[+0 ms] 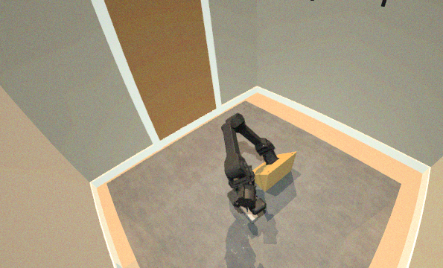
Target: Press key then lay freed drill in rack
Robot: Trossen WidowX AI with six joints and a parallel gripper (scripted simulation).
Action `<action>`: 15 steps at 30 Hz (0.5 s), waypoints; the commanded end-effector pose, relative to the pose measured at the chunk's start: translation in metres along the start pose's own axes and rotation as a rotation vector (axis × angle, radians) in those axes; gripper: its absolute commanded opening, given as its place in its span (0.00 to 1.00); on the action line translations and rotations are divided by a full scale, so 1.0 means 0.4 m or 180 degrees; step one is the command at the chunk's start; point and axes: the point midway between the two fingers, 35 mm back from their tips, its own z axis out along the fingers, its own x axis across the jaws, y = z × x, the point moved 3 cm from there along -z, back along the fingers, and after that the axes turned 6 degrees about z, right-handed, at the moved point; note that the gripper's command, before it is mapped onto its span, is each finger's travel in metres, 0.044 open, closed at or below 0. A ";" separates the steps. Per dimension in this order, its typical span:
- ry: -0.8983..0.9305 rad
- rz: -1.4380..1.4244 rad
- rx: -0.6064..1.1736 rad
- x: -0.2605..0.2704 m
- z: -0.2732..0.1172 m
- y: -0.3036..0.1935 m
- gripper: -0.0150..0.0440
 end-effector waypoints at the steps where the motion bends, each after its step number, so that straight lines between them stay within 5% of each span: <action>1: -0.0105 -0.0047 0.0137 -0.001 0.051 -0.015 0.25; 15: -0.0106 -0.0047 0.0137 -0.001 0.062 -0.015 0.25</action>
